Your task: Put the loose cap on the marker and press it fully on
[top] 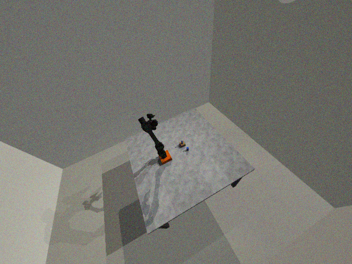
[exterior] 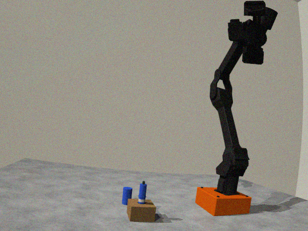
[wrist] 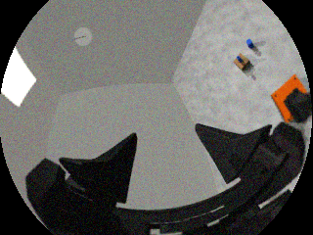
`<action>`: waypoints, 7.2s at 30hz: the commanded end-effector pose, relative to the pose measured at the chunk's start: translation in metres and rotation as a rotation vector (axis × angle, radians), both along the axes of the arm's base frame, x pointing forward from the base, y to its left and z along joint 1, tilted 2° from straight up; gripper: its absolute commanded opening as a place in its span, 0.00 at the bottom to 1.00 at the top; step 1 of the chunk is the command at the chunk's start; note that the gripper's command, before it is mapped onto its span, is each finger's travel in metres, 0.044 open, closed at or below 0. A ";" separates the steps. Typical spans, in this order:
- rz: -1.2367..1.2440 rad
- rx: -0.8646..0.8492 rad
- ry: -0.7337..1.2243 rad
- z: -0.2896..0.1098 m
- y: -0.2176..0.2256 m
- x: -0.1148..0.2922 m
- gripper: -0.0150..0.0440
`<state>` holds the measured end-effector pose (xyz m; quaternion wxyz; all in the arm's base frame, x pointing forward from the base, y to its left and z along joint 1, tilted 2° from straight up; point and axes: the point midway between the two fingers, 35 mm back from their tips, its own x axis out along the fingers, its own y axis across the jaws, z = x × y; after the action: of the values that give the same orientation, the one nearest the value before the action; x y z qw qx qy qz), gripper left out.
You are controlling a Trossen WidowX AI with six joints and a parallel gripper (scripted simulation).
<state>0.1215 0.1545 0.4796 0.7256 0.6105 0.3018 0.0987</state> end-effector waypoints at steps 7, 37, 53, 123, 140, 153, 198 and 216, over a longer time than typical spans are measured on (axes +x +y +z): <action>0.001 -0.457 -0.078 -0.042 0.023 0.041 0.67; 0.570 -1.509 0.359 -0.248 -0.105 0.217 0.67; 1.175 -1.351 0.406 -0.367 -0.246 0.209 0.67; 1.264 -1.304 0.352 -0.487 -0.264 0.194 0.54; 1.264 -1.304 0.352 -0.468 -0.265 0.195 0.25; 1.264 -1.305 0.352 -0.427 -0.265 0.193 0.25; 1.265 -1.297 0.345 -0.370 -0.154 0.190 0.25; 1.265 -1.297 0.345 -0.396 -0.153 0.192 0.25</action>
<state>0.3132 0.0001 0.0915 0.6818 -0.1908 0.6787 0.1949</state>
